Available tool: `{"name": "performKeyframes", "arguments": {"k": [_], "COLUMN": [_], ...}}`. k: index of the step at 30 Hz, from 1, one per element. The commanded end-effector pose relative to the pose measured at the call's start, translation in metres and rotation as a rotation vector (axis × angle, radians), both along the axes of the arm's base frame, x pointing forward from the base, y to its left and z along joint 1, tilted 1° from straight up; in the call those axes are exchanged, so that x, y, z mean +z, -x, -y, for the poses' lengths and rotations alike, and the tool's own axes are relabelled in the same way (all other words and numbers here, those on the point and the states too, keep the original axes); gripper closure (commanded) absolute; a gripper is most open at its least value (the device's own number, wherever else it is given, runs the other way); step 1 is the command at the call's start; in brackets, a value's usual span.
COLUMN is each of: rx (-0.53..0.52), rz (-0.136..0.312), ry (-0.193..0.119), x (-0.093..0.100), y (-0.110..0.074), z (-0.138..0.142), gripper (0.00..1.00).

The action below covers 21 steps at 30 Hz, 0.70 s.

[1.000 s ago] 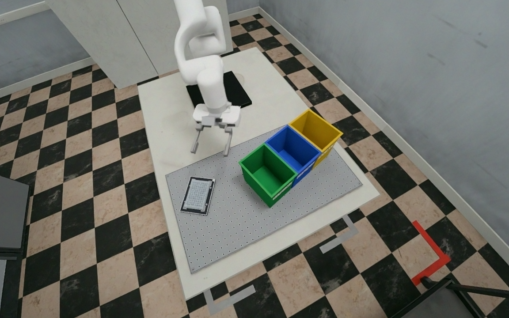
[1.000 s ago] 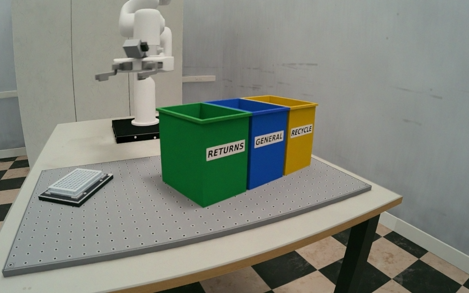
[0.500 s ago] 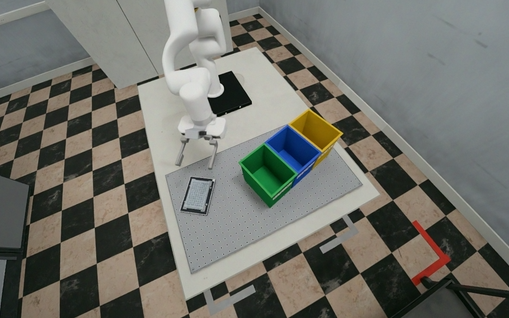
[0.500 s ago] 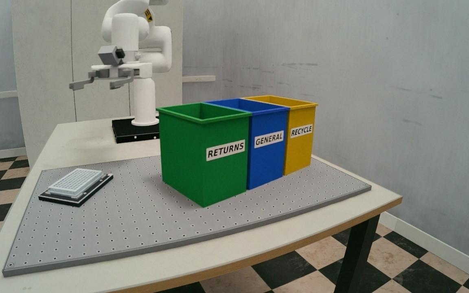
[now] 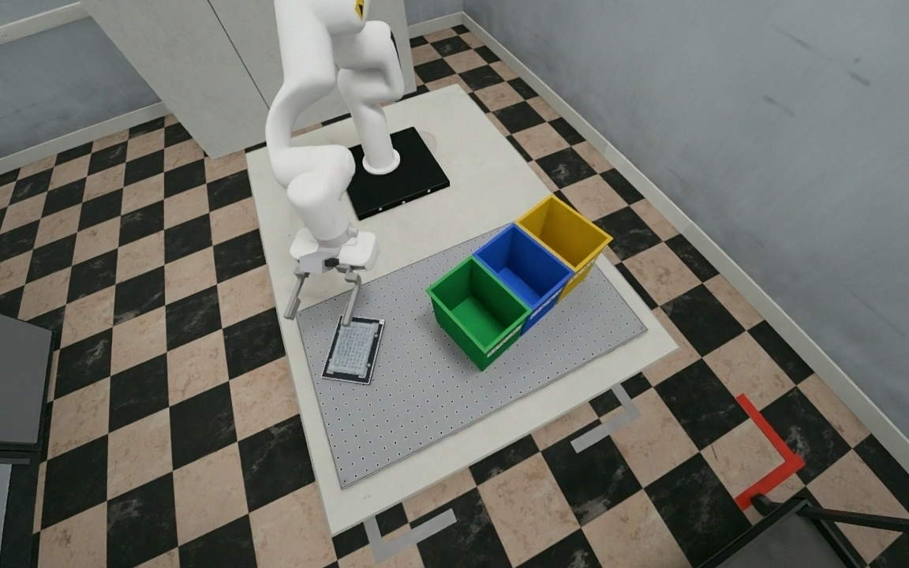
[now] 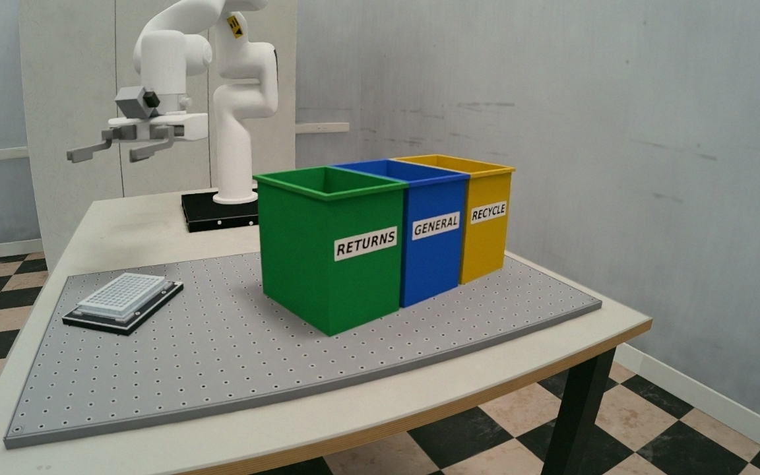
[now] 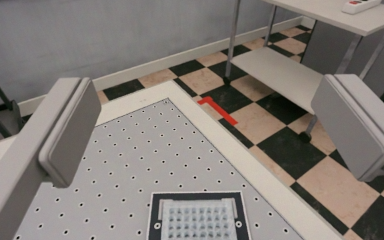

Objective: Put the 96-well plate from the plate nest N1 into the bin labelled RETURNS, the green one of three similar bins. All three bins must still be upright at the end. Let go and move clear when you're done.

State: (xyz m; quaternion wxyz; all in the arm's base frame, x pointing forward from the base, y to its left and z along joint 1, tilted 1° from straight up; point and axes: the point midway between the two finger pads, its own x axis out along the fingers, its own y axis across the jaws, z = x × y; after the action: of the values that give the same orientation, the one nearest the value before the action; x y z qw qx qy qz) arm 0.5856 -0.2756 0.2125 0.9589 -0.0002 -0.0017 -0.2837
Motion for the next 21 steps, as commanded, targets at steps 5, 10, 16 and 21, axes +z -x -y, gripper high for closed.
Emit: {"name": "performKeyframes", "arguments": {"k": [5,10,16,21], "rx": [0.002,0.002,0.002,0.002], "rz": [0.010,0.010,0.010,0.010], "ry": [-0.009,-0.009,-0.009,-0.009], "x": [0.002,0.002,-0.001,-0.010], "y": [-0.004,-0.004,-0.004,-0.004], "z": [0.005,0.005,0.005,0.005], "gripper": [0.63,0.63,0.63,0.63]}}
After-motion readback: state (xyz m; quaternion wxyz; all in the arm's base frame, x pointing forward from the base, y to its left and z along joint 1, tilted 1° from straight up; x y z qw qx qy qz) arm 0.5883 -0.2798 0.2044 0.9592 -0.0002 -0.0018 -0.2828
